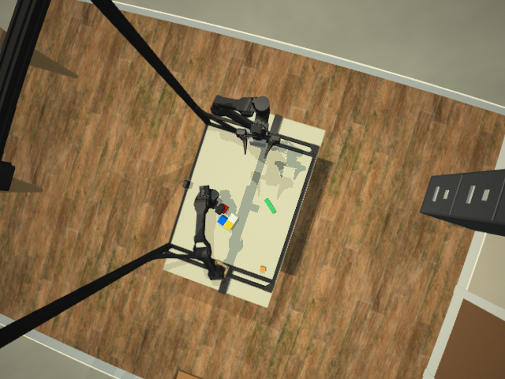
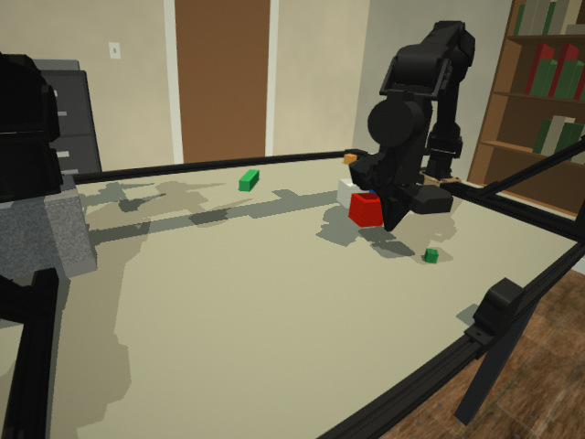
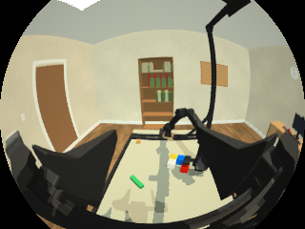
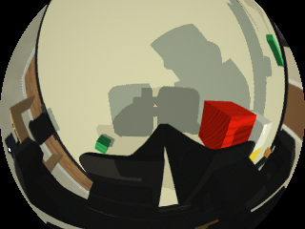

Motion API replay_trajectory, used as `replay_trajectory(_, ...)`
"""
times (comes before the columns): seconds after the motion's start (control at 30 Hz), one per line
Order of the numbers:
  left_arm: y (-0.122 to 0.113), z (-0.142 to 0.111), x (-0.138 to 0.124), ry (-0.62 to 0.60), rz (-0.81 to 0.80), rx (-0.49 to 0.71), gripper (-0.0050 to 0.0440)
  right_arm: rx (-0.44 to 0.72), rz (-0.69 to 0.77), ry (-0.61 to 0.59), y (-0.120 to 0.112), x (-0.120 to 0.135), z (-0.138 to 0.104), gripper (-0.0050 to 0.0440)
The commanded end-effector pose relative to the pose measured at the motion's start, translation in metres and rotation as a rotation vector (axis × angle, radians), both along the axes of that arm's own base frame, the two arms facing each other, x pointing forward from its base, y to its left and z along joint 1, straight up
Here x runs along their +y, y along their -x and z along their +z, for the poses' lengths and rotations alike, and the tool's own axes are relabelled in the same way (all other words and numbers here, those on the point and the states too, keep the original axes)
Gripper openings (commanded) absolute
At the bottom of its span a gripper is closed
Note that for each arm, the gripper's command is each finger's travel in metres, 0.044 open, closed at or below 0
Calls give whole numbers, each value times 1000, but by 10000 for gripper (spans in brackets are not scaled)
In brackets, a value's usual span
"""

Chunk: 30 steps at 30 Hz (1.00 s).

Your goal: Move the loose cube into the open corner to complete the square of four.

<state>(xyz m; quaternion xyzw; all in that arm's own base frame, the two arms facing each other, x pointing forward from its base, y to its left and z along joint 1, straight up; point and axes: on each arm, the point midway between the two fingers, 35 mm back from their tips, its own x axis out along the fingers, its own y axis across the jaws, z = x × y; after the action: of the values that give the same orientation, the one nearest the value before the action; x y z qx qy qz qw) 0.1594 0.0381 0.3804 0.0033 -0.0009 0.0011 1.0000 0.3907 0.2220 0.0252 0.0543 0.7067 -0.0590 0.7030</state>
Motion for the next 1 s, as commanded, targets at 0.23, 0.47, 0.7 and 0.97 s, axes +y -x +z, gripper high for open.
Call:
replay_trajectory(0.23, 0, 0, 0, 7, -2, 0, 400, -6, 5, -6, 1, -6, 4, 0)
replay_trajectory(0.47, 0, 0, 0, 7, -2, 0, 400, -6, 5, -6, 2, -10, 4, 0)
replay_trajectory(0.7, 0, 0, 0, 7, -2, 0, 400, -6, 5, -6, 2, -13, 4, 0)
replay_trajectory(0.97, 0, 0, 0, 7, -2, 0, 400, -6, 5, -6, 3, -18, 4, 0)
